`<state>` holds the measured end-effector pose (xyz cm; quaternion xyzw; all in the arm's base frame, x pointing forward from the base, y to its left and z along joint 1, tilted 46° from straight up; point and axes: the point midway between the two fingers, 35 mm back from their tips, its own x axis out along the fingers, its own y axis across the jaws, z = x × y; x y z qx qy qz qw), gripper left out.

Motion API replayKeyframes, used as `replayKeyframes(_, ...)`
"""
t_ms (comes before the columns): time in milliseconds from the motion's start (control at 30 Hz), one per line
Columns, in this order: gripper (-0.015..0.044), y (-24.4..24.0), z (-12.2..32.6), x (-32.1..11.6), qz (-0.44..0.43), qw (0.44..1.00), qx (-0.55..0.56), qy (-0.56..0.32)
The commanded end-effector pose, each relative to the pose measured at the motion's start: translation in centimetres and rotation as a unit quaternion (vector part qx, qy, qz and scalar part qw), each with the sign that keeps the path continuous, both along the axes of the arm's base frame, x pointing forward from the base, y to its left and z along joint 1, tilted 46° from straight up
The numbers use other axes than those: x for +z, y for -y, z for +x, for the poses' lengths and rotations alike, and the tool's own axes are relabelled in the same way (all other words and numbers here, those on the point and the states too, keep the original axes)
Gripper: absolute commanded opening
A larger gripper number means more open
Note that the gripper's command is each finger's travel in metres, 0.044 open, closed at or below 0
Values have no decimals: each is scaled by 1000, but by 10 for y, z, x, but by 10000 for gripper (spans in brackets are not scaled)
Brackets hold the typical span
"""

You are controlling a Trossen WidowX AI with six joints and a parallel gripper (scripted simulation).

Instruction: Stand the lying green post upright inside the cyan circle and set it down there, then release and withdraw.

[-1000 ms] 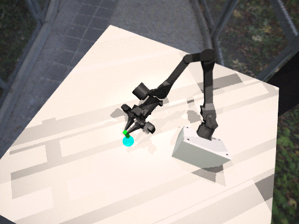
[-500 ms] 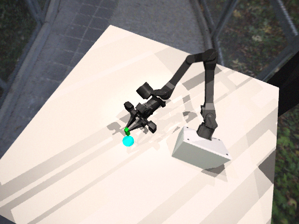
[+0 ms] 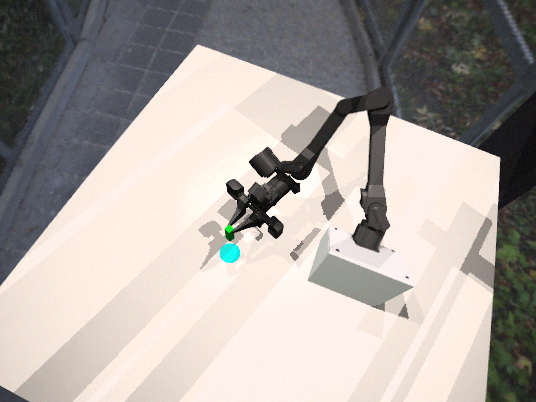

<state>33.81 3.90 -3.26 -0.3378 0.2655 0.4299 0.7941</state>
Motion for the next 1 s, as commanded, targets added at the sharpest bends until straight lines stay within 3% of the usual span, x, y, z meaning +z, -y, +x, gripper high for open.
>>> replayKeyframes(0, 23, -1, -2, -1, 1, 1000, 3, 0)
replayKeyframes(333, 23, 1, -2, -3, 1, 1000, 3, -1)
replayKeyframes(967, 23, 62, -11, -61, -1, 1000, 3, -2)
